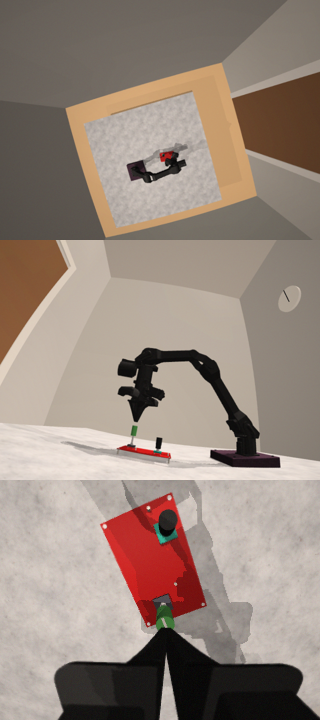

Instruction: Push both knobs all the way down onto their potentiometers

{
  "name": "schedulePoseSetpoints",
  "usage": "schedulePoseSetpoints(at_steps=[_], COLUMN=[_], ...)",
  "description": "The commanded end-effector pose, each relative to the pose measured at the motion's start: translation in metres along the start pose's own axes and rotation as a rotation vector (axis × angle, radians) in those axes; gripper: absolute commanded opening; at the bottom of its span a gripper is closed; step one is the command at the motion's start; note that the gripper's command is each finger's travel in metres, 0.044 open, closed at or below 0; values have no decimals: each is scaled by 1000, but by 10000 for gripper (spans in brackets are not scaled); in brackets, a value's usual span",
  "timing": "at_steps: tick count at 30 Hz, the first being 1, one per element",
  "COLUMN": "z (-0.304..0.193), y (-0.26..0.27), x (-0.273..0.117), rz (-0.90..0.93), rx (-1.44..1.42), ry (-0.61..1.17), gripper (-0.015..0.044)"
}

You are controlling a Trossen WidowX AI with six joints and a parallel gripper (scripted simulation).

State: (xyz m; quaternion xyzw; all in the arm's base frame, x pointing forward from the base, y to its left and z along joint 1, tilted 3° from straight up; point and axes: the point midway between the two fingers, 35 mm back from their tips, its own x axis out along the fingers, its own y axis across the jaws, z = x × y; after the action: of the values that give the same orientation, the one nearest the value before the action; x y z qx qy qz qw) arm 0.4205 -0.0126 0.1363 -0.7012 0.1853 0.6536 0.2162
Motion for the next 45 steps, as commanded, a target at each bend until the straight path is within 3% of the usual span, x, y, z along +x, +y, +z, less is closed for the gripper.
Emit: schedulePoseSetpoints(at_steps=[1, 45], z=[0, 0], y=[0, 0], x=[5, 13], rz=[-3, -3], rx=[-6, -6], ry=[-1, -1], gripper=[0, 0])
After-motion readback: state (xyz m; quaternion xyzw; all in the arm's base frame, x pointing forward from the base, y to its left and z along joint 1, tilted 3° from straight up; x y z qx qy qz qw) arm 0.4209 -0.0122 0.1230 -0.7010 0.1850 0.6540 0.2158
